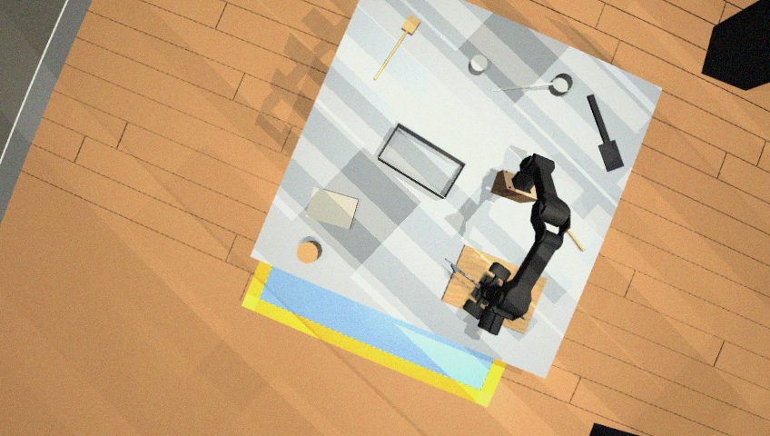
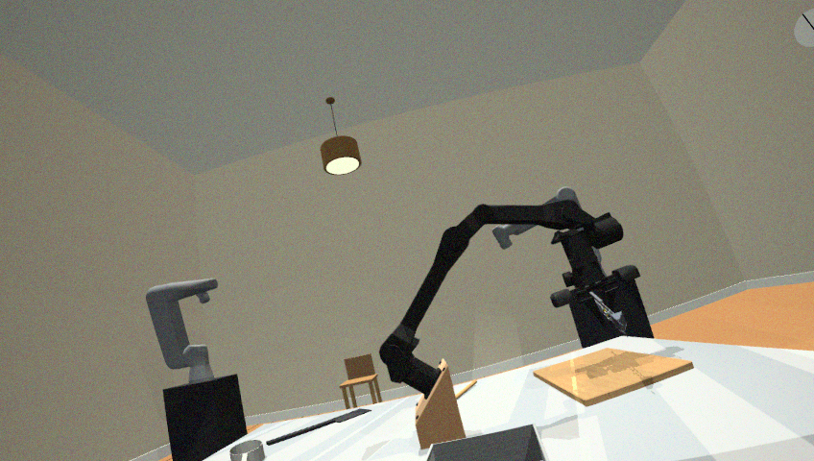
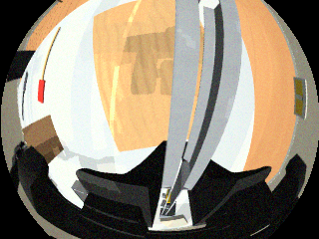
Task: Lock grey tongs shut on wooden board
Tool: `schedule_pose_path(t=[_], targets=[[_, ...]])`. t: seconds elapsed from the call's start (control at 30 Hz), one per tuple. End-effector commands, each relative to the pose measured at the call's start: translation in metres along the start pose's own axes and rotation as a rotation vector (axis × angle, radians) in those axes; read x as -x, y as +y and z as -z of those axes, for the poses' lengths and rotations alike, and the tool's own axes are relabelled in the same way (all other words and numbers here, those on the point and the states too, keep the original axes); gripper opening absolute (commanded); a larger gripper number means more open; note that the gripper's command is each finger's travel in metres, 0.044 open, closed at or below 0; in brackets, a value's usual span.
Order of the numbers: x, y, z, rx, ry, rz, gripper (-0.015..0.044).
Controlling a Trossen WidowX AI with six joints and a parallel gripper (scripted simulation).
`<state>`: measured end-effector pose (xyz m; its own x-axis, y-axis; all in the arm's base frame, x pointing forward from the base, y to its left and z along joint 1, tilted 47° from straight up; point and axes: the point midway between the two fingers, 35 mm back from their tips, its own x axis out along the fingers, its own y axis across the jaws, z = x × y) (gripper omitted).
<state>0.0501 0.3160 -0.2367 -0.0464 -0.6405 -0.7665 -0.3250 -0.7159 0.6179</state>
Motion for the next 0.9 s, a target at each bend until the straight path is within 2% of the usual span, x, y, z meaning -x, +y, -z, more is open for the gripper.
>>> schedule_pose_path(t=[0.0, 0.33, 0.57, 0.87], targets=[[-0.003, 0.001, 0.002, -0.009, -0.11, -0.029, -0.015], [0.002, 0.003, 0.008, -0.04, -0.547, -0.094, -0.015], [0.021, -0.003, 0.025, -0.095, -0.777, -0.058, -0.015], [0.025, -0.003, 0.031, -0.125, -0.885, -0.056, -0.015]])
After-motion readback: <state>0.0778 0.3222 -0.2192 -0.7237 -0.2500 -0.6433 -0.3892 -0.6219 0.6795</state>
